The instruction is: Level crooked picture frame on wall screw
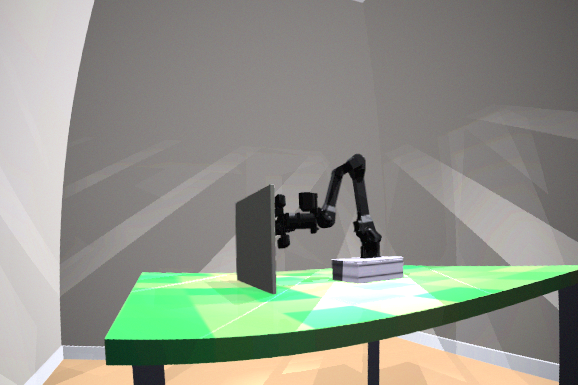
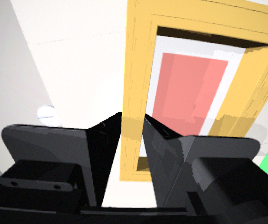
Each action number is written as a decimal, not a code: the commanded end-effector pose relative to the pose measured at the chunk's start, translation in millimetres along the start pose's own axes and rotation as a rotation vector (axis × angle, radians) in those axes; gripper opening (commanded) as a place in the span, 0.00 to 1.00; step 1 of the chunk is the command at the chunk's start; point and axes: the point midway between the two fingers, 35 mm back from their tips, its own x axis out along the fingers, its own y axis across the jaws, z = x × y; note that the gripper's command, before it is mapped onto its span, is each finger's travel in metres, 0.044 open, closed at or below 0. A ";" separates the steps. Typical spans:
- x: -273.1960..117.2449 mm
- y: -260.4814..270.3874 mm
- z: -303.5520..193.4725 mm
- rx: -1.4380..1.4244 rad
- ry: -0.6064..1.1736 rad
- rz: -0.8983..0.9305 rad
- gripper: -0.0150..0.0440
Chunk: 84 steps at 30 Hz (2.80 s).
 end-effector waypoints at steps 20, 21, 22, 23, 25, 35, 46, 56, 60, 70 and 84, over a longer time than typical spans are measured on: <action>0.2 7.1 0.3 0.000 0.000 0.013 0.25; 0.2 7.2 0.3 0.000 0.000 0.013 0.25; 0.2 7.3 0.3 0.000 0.000 0.013 0.25; 0.2 7.5 0.3 0.000 0.000 0.013 0.25; 0.2 7.7 0.3 0.000 0.000 0.013 0.25; 0.2 8.9 0.3 0.000 0.000 0.013 0.25; 0.2 10.3 0.3 0.000 0.000 0.013 0.25; 0.2 11.5 0.3 0.000 0.000 0.013 0.25; 0.2 12.0 0.3 0.000 0.000 0.013 0.25; 0.2 13.2 0.3 0.000 0.000 0.013 0.25; 0.2 14.9 0.3 0.000 0.000 0.013 0.25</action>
